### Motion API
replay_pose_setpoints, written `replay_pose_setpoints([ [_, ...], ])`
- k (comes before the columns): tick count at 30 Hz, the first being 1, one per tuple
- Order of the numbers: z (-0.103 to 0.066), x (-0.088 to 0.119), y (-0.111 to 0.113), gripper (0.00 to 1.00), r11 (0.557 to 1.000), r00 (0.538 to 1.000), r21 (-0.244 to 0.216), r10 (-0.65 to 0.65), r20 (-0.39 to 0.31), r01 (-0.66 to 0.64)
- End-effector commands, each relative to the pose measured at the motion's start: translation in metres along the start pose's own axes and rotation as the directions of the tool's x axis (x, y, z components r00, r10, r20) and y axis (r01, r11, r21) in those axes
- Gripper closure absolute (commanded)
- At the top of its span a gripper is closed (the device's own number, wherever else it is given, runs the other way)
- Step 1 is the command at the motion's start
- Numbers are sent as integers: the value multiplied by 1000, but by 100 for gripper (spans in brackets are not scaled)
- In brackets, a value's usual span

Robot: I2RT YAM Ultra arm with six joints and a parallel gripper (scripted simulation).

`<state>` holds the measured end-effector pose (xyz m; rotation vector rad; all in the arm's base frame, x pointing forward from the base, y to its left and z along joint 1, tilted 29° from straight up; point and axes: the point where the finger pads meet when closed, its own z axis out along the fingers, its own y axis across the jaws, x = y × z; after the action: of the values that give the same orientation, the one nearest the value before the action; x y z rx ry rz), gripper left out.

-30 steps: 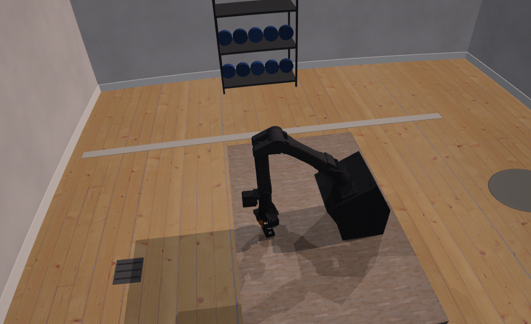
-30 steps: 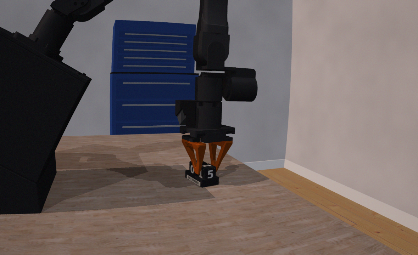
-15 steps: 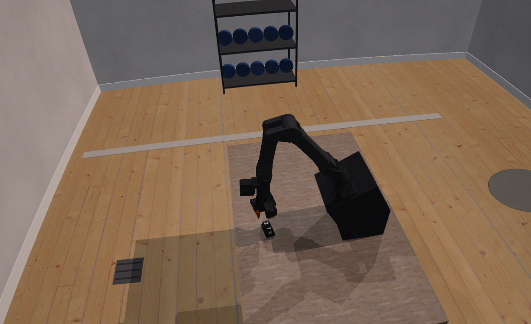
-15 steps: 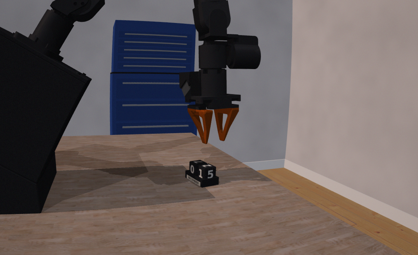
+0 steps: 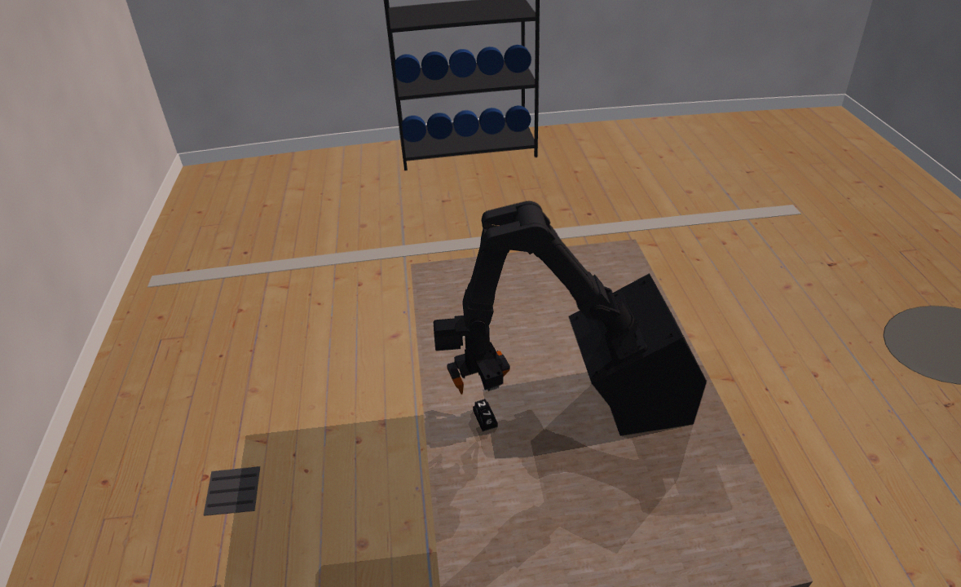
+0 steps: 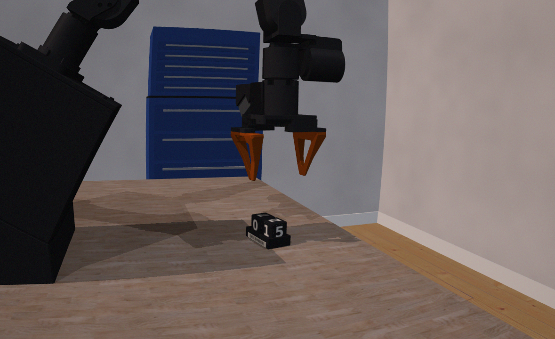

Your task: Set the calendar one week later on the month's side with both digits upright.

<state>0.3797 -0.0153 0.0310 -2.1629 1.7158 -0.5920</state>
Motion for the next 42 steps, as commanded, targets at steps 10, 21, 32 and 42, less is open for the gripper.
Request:
replay_pose_setpoints([
  [10, -2, -1, 1, 0, 1000, 1000, -4, 1, 8, -1],
  [21, 3, -19, 2, 0, 1000, 1000, -4, 12, 8, -12],
  [32, 6, -31, 3, 55, 1000, 1000, -3, 19, 9, -19],
  [42, 6, -31, 3, 55, 1000, 1000, -3, 19, 9, -19],
])
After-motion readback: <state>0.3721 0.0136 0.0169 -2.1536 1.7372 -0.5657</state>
